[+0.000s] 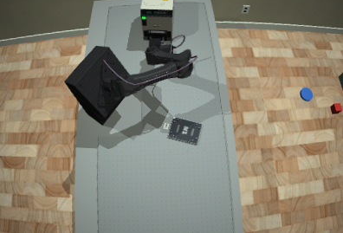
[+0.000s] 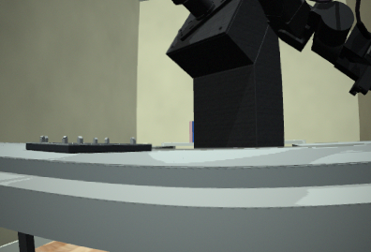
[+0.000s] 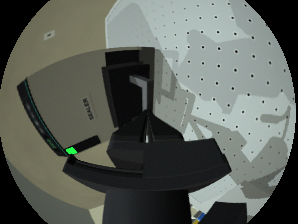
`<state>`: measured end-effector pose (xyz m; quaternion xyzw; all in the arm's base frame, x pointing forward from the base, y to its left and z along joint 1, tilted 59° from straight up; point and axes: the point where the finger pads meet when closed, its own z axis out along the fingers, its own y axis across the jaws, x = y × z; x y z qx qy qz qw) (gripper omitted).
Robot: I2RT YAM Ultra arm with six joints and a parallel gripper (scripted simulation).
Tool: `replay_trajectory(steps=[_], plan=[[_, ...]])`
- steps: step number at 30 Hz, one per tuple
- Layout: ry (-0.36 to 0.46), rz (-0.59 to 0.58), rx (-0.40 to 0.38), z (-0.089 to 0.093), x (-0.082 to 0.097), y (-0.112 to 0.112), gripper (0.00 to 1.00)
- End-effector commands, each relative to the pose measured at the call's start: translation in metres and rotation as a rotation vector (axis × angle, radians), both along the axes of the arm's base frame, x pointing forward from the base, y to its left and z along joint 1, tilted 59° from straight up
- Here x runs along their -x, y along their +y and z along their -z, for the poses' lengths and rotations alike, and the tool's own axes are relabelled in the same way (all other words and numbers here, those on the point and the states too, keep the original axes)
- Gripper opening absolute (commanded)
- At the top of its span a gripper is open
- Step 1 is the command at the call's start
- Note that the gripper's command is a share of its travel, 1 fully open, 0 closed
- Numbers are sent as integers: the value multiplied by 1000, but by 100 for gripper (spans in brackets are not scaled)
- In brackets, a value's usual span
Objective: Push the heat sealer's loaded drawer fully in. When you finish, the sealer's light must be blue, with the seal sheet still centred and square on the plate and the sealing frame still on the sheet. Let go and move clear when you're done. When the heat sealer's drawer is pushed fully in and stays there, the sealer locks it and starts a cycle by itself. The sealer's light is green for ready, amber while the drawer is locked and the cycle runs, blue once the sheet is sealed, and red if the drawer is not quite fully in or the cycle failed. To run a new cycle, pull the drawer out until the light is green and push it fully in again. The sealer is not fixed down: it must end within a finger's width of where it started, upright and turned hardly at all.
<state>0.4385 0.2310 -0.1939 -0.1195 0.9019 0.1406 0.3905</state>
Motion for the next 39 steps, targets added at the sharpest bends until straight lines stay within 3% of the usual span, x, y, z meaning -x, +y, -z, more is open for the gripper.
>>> replay_trajectory(steps=[1, 12, 39], plan=[[1, 35, 44, 9, -3, 2, 0], [1, 34, 44, 15, -8, 14, 0], [-1, 35, 48, 16, -10, 12, 0]])
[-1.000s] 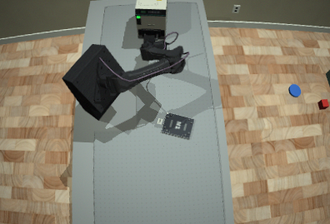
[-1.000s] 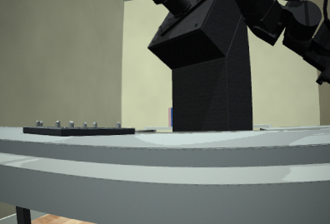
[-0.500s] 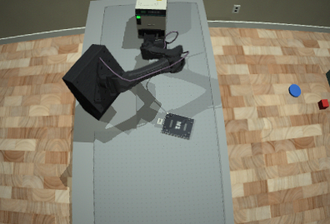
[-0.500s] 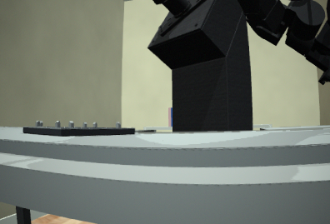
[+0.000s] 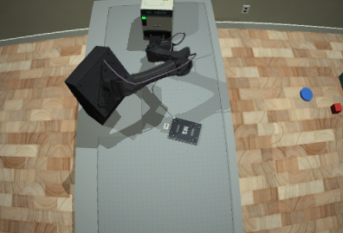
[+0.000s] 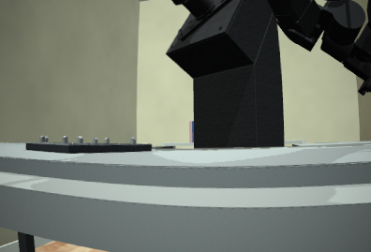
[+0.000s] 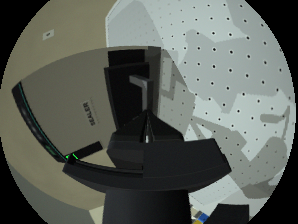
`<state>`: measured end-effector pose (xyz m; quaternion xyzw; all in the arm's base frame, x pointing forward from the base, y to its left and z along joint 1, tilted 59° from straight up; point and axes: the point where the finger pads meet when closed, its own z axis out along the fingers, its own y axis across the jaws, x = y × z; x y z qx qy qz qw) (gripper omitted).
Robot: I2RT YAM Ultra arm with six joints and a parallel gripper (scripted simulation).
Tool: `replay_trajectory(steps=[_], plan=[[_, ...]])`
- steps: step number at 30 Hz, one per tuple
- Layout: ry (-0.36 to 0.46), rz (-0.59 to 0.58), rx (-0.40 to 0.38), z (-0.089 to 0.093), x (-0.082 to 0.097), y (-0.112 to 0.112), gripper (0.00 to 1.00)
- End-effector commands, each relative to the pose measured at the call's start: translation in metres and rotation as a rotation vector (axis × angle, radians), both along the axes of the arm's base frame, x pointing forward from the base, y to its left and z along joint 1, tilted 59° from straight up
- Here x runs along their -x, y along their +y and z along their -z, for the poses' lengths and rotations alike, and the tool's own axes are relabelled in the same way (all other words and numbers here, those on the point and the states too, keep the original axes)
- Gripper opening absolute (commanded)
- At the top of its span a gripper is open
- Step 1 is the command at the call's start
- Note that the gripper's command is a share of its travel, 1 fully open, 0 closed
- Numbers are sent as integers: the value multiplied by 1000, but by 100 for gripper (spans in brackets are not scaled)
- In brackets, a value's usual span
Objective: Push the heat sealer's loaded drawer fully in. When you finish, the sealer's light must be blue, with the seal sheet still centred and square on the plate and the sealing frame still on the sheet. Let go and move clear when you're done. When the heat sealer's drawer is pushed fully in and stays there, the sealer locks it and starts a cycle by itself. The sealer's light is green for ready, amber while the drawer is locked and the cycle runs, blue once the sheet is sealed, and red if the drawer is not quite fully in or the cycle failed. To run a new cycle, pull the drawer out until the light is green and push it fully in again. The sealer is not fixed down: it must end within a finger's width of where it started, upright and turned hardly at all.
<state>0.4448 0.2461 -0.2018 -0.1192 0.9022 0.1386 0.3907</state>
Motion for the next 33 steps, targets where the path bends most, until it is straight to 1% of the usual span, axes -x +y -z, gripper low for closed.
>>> replay_trajectory(steps=[1, 16, 33], plan=[[-1, 33, 45, 8, -3, -3, 0], [-1, 33, 45, 8, -3, -3, 0], [-1, 28, 44, 9, -3, 3, 0]])
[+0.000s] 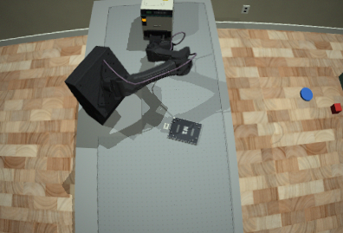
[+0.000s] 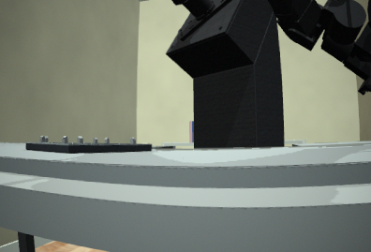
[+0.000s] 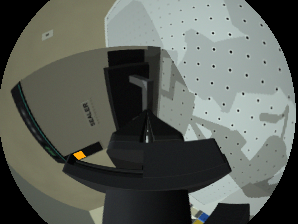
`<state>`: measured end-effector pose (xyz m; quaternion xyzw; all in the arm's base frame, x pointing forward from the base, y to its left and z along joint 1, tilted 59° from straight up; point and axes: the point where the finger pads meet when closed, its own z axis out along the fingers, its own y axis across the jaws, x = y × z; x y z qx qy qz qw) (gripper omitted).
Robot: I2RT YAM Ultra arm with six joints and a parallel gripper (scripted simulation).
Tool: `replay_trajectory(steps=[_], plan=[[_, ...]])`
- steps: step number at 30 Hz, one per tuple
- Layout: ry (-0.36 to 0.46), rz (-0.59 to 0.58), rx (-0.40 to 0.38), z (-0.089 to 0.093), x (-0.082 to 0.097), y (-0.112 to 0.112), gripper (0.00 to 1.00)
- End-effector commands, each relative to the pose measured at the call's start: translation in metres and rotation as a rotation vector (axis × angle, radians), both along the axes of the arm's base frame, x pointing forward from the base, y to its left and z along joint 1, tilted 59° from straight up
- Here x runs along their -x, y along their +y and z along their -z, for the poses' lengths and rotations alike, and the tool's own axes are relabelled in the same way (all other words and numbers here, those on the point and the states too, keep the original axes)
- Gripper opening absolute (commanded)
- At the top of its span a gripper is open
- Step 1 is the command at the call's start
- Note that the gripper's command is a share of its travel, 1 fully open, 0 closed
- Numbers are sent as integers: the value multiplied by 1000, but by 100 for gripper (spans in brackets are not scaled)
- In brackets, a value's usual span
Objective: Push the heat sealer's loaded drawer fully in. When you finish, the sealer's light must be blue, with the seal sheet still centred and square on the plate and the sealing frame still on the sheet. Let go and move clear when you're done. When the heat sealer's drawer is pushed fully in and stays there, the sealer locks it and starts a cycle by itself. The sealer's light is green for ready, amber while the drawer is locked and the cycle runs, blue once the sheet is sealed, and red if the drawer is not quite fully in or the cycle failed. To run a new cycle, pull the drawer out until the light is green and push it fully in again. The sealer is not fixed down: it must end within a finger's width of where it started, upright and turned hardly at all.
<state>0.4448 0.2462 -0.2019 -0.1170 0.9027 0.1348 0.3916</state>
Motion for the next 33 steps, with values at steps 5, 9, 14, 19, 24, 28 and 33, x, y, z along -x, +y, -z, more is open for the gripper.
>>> replay_trajectory(steps=[5, 9, 14, 19, 24, 28, 33], plan=[[1, 22, 39, 10, -4, 3, 0], [1, 21, 39, 10, -4, 4, 0], [1, 21, 39, 11, -4, 5, 0], [1, 21, 39, 11, -5, 6, 0], [1, 21, 39, 11, -5, 7, 0], [1, 21, 39, 12, -5, 8, 0], [1, 21, 39, 12, -6, 9, 0]])
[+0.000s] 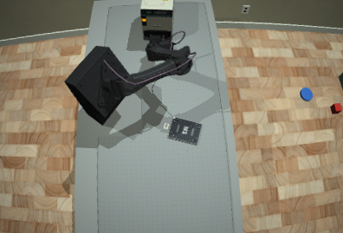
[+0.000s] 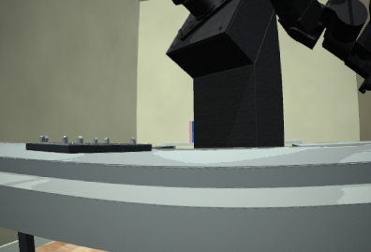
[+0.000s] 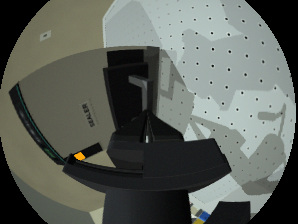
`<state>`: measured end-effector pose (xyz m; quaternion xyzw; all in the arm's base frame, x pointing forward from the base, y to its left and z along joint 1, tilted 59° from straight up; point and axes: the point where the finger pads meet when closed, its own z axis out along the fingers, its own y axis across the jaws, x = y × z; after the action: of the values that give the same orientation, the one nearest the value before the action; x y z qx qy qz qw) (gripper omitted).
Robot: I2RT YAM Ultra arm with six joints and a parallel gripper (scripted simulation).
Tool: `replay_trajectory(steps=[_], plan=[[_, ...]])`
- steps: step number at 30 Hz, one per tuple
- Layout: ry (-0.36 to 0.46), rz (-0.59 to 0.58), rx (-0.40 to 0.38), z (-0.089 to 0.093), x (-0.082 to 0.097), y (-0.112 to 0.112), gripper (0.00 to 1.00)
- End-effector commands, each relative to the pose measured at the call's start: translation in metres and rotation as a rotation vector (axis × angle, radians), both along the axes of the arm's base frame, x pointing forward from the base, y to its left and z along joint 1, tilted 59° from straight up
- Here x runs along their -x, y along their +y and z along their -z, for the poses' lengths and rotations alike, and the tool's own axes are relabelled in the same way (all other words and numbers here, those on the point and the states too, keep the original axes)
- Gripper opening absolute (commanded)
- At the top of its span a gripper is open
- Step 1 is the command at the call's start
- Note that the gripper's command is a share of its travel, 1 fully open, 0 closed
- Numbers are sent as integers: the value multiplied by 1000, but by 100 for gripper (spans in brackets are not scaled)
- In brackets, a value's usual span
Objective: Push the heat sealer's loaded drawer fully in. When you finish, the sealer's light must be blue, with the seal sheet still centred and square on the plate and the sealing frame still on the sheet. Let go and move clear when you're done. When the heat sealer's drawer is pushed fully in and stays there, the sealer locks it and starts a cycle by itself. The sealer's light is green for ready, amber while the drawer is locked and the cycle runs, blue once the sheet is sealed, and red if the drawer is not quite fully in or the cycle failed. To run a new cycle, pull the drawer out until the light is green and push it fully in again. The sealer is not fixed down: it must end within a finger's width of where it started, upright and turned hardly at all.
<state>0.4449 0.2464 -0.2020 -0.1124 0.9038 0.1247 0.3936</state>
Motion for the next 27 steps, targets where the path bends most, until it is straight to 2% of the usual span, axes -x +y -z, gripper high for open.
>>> replay_trajectory(steps=[1, 27], plan=[[5, 4, 24, 12, -6, 9, 0], [4, 7, 25, 14, -8, 10, 0]])
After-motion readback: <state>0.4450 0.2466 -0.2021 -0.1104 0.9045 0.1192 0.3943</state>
